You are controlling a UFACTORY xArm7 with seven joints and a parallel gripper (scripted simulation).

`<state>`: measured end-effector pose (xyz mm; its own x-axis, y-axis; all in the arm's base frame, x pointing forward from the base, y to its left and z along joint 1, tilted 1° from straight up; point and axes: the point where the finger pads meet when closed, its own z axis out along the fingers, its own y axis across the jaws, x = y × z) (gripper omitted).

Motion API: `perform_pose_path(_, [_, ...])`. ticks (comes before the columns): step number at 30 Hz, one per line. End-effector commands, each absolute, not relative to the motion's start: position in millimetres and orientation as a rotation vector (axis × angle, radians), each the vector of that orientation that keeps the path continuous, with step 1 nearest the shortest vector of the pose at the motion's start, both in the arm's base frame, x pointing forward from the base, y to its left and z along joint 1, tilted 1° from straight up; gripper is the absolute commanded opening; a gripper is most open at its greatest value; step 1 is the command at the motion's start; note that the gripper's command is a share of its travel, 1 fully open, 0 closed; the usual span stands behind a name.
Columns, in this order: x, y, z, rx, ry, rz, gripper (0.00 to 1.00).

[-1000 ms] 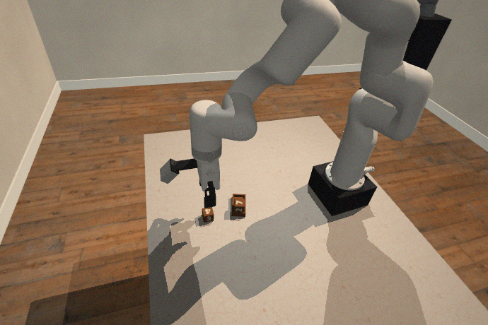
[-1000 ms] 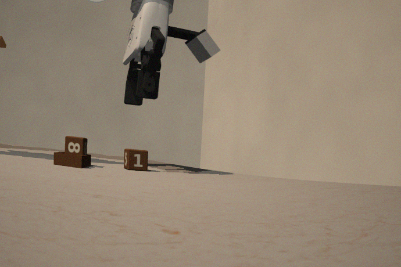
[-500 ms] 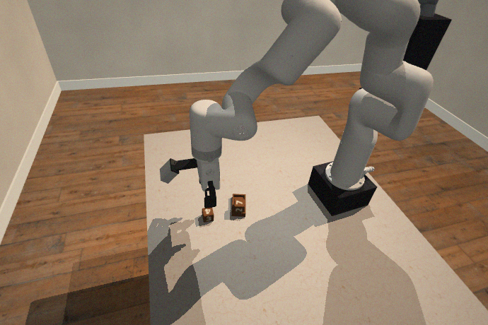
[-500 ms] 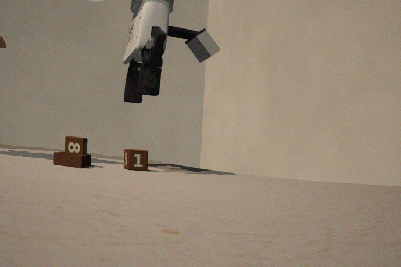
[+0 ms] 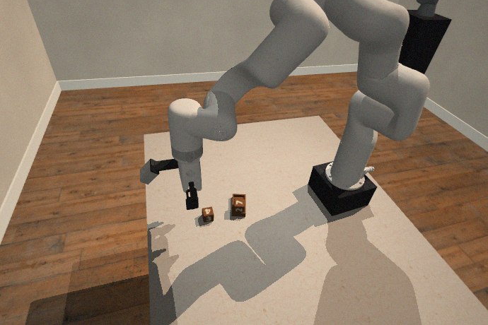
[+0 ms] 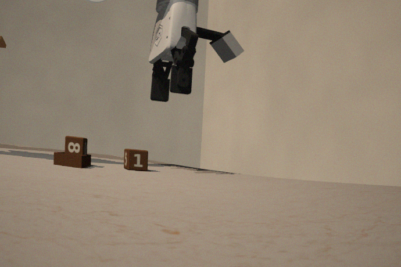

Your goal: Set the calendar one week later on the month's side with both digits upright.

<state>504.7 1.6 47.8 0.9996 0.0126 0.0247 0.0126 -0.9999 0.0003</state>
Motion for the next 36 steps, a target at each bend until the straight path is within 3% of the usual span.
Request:
perform_pose_path(1, [513.2, 0.9, 44.6, 3.143, 0.020, 0.031, 1.00])
perform_pose_path(36, [515.0, 1.0, -28.0, 3.143, 0.020, 0.031, 1.00])
